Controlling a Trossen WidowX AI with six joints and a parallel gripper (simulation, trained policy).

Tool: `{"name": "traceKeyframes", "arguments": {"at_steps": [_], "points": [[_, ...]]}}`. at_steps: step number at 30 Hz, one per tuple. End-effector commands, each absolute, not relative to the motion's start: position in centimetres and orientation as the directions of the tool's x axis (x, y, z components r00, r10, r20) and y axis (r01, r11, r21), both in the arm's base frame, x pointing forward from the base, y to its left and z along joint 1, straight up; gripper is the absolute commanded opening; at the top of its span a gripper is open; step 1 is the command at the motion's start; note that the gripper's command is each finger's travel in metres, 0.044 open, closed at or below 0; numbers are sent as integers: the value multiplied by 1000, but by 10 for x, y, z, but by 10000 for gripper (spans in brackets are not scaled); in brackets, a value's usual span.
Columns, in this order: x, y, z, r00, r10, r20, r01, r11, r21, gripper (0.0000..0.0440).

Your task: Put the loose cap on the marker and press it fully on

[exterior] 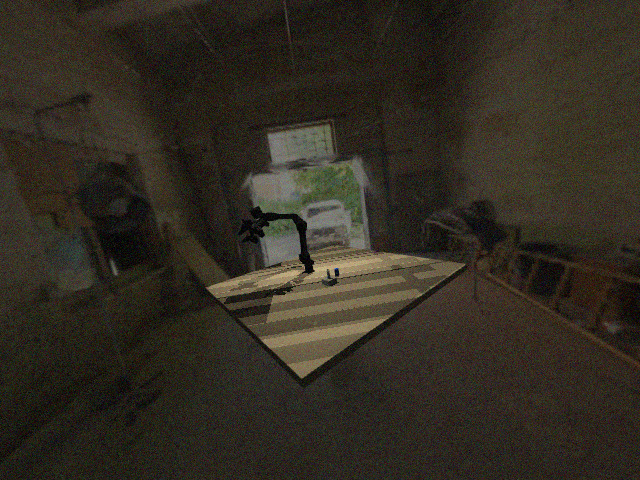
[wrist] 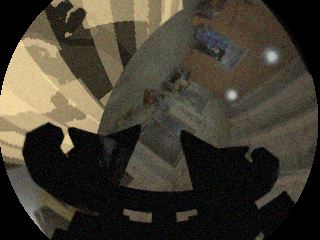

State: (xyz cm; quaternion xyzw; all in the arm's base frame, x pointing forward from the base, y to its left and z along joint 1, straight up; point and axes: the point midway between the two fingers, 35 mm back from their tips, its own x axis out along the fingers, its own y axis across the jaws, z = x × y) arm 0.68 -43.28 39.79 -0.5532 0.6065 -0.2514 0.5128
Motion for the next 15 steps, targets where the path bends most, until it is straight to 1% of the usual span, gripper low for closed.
{"name": "traceKeyframes", "arguments": {"at_steps": [1, 15], "points": [[20, -433, 386, 155, -913, -377, -414, 286, -864, 292], [72, -426, 355, 226, -858, -461, -434, 336, -836, 296]]}}
